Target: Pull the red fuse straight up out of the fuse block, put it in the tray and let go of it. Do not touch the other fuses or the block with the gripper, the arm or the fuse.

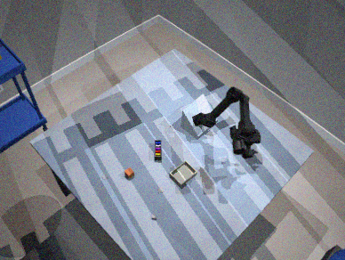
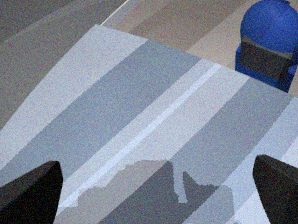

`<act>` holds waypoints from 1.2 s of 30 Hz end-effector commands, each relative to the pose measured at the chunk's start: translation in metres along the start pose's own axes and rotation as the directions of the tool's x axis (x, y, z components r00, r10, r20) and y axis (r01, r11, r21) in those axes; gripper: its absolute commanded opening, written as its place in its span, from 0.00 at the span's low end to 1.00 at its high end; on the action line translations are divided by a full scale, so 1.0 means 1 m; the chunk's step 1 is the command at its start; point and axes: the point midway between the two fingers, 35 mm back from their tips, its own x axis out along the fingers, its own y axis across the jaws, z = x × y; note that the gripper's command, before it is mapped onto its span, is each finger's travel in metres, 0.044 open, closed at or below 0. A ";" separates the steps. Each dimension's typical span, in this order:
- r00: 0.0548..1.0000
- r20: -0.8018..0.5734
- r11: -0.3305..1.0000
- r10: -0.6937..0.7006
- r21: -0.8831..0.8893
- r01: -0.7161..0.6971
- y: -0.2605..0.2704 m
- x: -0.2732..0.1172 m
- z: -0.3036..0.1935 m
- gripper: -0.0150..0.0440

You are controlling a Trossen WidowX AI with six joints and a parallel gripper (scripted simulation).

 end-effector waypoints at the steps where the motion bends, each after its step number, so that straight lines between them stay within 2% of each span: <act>1: 1.000 -0.003 1.000 -0.003 0.003 0.003 -0.001 0.000 -0.001 0.89; 9: 0.987 -0.119 0.978 -0.113 0.163 0.131 -0.046 -0.014 -0.039 0.53; 12: 0.970 -0.175 0.935 -0.170 0.281 0.215 -0.068 -0.027 -0.060 0.40; 17: 0.917 -0.292 0.771 -0.270 0.505 0.388 -0.108 -0.062 -0.107 0.38; 21: 0.856 -0.401 0.528 -0.325 0.674 0.516 -0.134 -0.102 -0.157 0.38; 27: 0.763 -0.539 0.150 -0.357 0.773 0.616 -0.143 -0.163 -0.223 0.38; 31: 0.712 -0.607 -0.133 -0.354 0.786 0.604 -0.140 -0.202 -0.266 0.38; 36: 0.654 -0.681 -0.513 -0.330 0.711 0.481 -0.123 -0.253 -0.325 0.38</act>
